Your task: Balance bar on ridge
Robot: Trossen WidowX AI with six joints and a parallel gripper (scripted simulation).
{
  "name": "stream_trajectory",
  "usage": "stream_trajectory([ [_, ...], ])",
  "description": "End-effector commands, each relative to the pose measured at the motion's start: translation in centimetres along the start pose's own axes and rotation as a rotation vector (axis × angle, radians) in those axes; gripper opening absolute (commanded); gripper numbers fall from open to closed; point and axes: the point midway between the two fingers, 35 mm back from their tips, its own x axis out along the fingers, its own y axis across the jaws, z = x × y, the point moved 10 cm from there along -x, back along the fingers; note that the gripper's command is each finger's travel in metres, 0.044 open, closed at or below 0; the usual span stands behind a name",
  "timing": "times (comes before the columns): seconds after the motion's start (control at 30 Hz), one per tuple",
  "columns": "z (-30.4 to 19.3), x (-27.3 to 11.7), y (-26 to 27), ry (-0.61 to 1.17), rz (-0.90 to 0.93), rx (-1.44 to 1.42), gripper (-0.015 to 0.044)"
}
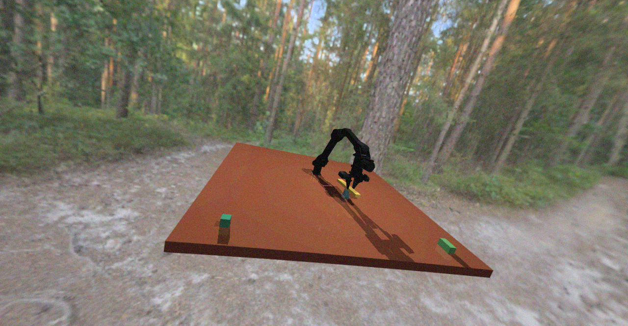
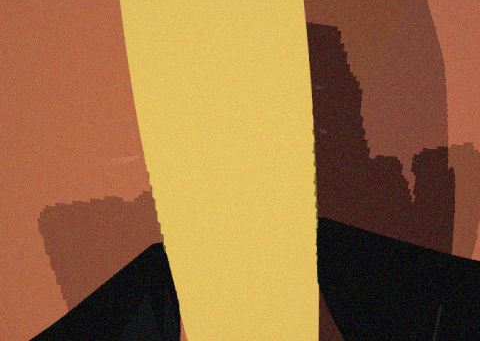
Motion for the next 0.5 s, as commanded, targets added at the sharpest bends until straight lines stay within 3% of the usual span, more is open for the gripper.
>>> stream_trajectory([
  [0.0, 0.01, 0.10, 0.02, 0.000, 0.002, 0.003, 0.0000],
  [0.47, -0.01, 0.22, 0.02, 0.000, 0.002, 0.003, 0.0000],
])
